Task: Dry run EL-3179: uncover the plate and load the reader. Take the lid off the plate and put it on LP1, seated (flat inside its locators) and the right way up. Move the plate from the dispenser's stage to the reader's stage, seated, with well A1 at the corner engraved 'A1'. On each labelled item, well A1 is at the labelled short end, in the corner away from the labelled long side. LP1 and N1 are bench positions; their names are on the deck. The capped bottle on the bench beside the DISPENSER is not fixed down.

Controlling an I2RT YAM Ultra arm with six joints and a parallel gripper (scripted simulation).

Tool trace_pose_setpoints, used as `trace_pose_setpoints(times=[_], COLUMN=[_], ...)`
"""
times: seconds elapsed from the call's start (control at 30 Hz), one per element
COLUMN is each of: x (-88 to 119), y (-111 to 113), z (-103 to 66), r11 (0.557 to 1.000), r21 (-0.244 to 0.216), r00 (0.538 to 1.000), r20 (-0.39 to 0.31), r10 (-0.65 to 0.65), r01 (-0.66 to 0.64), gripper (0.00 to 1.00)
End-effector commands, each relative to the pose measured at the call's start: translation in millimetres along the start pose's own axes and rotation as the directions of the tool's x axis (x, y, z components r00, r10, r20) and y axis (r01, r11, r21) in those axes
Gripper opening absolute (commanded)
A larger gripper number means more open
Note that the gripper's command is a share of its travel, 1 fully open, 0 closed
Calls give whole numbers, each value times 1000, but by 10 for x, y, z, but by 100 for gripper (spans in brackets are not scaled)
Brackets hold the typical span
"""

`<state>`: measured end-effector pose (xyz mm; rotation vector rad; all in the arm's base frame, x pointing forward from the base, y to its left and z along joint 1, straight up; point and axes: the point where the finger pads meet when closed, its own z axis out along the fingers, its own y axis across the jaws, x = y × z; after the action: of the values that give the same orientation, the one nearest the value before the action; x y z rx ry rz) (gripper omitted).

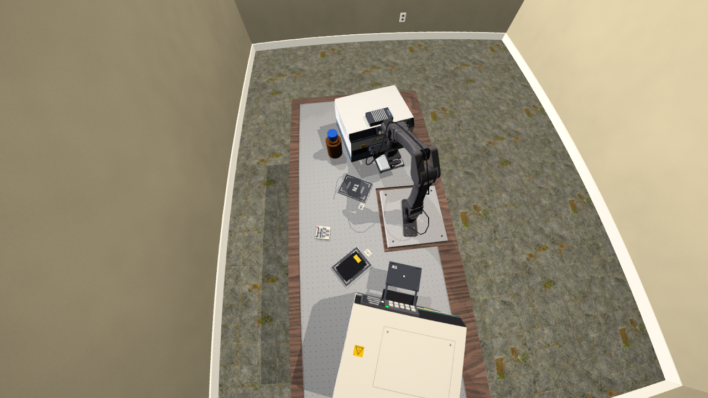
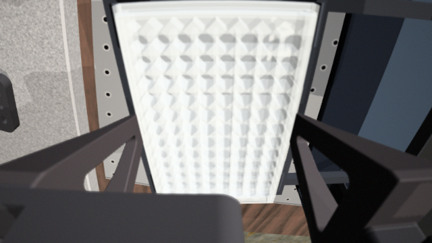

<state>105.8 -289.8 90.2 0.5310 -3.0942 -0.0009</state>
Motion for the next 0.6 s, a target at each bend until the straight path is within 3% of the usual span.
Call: trace_pose_setpoints(times=[0.0, 0.27, 0.57], x=[22, 22, 22], y=[-53, -54, -32], z=[-149, -201, -167], r11=[1000, 999, 1000], r21=[31, 41, 14], r00=[1000, 1000, 1000], r20=[12, 12, 12], r10=[6, 6, 7], r01=[-6, -7, -7], gripper=[86, 86, 86])
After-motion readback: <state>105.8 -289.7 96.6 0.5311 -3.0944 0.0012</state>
